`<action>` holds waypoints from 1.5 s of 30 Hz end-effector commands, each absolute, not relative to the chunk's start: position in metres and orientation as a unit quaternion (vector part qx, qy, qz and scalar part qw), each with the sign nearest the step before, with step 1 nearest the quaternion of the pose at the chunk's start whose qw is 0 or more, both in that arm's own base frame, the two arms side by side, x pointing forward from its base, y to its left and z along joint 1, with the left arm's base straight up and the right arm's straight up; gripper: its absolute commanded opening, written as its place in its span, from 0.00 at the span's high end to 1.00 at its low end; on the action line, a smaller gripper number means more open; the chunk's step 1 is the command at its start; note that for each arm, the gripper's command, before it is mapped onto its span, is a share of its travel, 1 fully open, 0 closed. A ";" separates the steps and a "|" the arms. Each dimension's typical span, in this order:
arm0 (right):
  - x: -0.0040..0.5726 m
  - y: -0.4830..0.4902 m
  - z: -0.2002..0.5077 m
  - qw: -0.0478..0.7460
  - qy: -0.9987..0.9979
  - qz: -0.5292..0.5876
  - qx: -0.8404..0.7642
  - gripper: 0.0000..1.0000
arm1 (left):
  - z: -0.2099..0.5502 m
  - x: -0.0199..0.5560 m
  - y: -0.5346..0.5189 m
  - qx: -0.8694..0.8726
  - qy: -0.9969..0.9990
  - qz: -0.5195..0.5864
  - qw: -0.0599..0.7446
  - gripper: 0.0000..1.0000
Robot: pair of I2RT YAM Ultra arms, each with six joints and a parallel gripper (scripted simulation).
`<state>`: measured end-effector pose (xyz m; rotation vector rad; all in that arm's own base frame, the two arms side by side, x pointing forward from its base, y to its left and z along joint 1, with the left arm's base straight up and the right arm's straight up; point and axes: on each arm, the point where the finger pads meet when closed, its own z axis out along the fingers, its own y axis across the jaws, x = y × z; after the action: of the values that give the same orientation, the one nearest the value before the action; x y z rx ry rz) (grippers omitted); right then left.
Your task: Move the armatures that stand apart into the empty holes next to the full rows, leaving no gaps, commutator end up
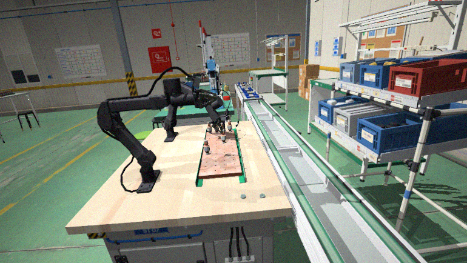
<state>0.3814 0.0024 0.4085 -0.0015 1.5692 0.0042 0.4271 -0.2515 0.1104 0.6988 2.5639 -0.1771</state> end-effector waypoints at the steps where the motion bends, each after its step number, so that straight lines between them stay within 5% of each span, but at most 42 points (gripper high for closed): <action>1: 0.373 0.000 0.433 0.725 0.688 0.002 0.007 0.00 | 0.149 0.441 -0.255 0.249 0.922 -0.073 0.287 0.62; 45: 0.373 0.000 0.433 0.725 0.688 0.002 0.007 0.00 | 0.145 0.437 -0.257 0.252 0.923 -0.074 0.283 0.74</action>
<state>0.3814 0.0024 0.4085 -0.0015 1.5692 0.0042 0.4275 -0.2518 0.1118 0.6976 2.5593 -0.1787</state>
